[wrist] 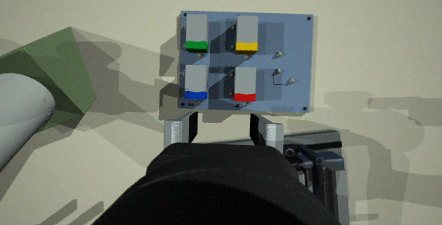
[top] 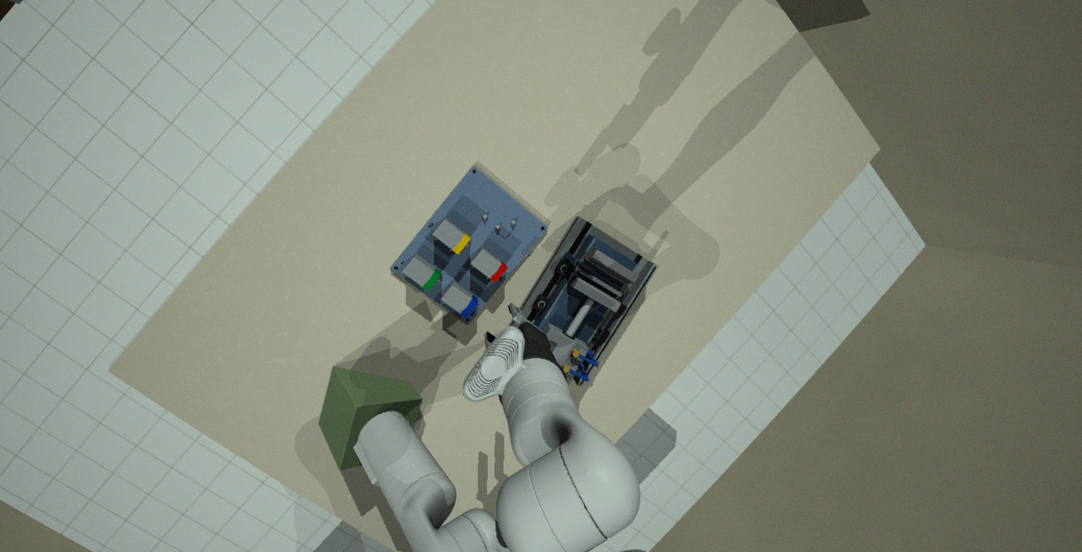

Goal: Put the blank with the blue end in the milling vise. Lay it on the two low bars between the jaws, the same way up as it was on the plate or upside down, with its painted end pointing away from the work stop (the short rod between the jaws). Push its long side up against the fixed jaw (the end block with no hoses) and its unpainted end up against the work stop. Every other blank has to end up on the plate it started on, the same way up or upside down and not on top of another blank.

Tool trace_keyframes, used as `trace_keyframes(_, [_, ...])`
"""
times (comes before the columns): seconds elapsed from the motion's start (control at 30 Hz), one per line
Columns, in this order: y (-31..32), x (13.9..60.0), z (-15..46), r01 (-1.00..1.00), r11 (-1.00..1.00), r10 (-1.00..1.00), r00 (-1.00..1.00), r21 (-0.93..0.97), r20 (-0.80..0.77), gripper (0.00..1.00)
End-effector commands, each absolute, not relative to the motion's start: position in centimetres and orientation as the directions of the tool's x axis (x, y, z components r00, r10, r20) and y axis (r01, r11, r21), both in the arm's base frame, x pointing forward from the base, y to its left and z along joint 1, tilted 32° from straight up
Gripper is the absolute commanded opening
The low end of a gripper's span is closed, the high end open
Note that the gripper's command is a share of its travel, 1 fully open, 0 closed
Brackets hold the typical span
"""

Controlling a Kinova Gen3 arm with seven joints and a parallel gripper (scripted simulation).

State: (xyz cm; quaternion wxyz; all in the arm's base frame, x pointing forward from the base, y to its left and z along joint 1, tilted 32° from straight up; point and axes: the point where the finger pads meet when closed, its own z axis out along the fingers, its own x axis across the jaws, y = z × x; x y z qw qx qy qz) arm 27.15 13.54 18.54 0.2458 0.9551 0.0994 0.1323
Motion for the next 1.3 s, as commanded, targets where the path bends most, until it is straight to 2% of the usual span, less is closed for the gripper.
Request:
trace_keyframes(0.0, [13.6,27.2,18.6,0.125,-0.860,0.255,0.945,0.495,0.205,1.00])
trace_keyframes(0.5, [11.8,28.6,14.6,0.125,-0.860,0.256,0.945,0.495,0.204,1.00])
trace_keyframes(1.27, [12.0,28.3,15.2,0.125,-0.860,0.255,0.945,0.495,0.204,1.00])
